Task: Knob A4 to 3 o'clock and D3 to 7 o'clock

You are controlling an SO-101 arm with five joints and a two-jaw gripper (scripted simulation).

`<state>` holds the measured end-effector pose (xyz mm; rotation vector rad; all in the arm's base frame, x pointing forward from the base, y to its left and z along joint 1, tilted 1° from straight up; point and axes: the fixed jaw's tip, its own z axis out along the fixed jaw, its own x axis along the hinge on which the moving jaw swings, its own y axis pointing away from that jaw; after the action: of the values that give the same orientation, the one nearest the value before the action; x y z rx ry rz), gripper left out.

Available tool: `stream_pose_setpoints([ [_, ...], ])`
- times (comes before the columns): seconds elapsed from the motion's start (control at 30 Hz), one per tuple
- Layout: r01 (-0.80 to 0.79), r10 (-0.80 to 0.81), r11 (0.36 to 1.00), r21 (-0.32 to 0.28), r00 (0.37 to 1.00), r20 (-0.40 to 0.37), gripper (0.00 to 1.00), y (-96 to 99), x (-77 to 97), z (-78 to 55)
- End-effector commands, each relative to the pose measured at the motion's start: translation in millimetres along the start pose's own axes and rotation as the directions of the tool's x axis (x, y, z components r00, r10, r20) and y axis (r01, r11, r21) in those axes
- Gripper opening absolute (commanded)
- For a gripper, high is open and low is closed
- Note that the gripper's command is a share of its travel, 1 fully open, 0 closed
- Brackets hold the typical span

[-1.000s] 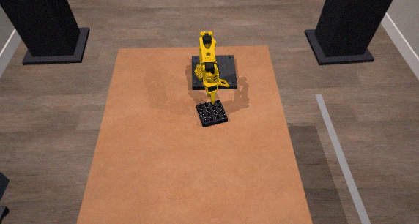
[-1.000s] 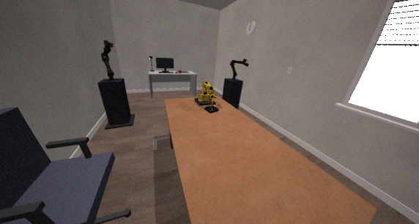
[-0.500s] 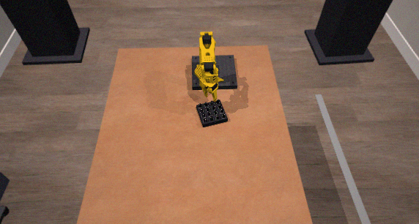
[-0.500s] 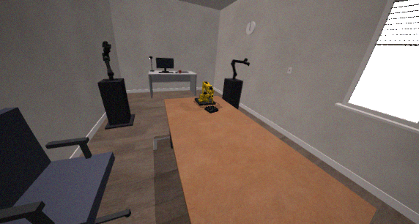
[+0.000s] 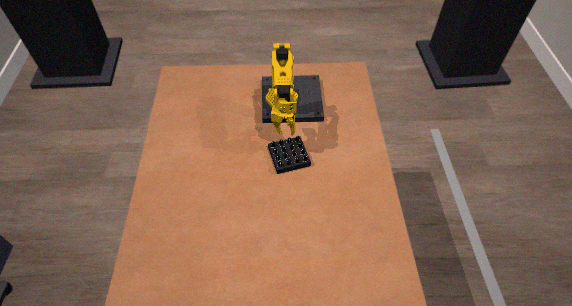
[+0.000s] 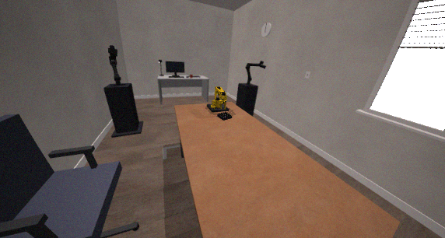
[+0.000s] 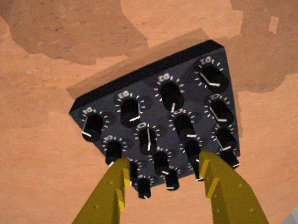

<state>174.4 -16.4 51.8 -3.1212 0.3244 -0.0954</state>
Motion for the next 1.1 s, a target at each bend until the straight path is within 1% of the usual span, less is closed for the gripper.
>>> stream_pose_setpoints([
  [0.0,0.146,-0.146,0.989,0.000,0.988,0.047,0.18,3.3,-5.2,5.0],
  [0.2,0.349,-0.349,0.937,0.010,0.936,0.045,0.16,4.1,-3.4,5.1],
  [0.27,0.349,-0.349,0.937,0.010,0.936,0.045,0.16,4.1,-3.4,5.1],
  [0.3,0.380,-0.380,0.925,0.012,0.924,0.045,0.16,4.2,-3.2,5.1],
  [0.5,0.545,-0.545,0.838,0.020,0.837,0.042,0.14,4.7,-1.7,5.2],
  [0.7,0.674,-0.674,0.739,0.026,0.738,0.039,0.13,4.9,-0.6,5.2],
  [0.77,0.709,-0.709,0.705,0.028,0.704,0.037,0.13,5.0,-0.3,5.3],
  [0.83,0.709,-0.709,0.705,0.028,0.704,0.037,0.13,5.0,-0.3,5.3],
  [1.07,0.805,-0.806,0.592,0.033,0.591,0.033,0.12,5.0,0.6,5.3],
])
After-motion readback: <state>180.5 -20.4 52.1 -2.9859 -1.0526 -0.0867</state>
